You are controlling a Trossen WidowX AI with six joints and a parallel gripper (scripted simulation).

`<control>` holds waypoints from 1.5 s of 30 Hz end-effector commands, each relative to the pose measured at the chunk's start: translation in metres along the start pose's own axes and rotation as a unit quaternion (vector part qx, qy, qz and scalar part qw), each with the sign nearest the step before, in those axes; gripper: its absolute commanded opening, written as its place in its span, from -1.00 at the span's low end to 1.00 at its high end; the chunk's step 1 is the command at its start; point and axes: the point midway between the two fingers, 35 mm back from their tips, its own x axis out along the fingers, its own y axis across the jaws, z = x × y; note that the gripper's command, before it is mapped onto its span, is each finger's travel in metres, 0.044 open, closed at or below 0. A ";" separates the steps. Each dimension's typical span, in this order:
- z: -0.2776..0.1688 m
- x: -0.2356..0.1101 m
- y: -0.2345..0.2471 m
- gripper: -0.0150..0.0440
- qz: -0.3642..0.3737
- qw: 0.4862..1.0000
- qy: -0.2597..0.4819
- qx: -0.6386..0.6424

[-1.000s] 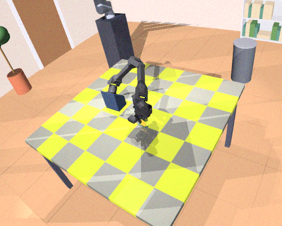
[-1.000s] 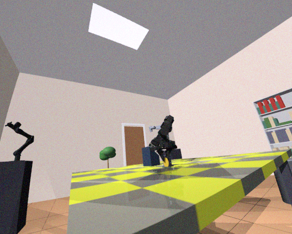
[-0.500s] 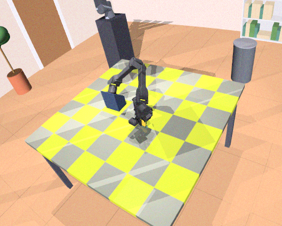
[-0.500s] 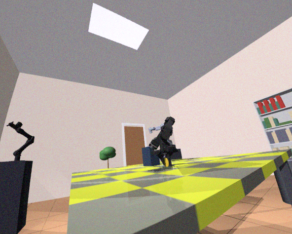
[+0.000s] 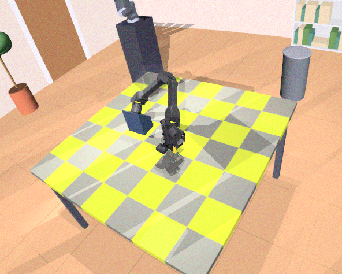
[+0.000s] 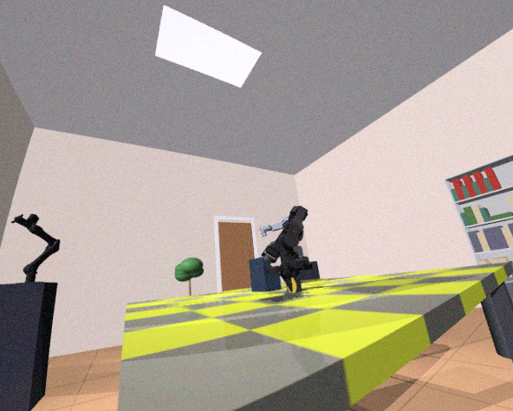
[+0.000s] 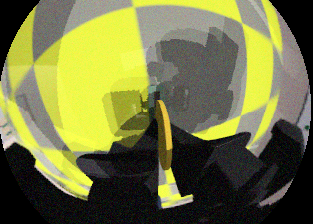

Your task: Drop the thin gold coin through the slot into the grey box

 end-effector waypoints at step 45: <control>0.000 -0.095 -0.001 -0.49 -0.002 1.000 -0.001 0.002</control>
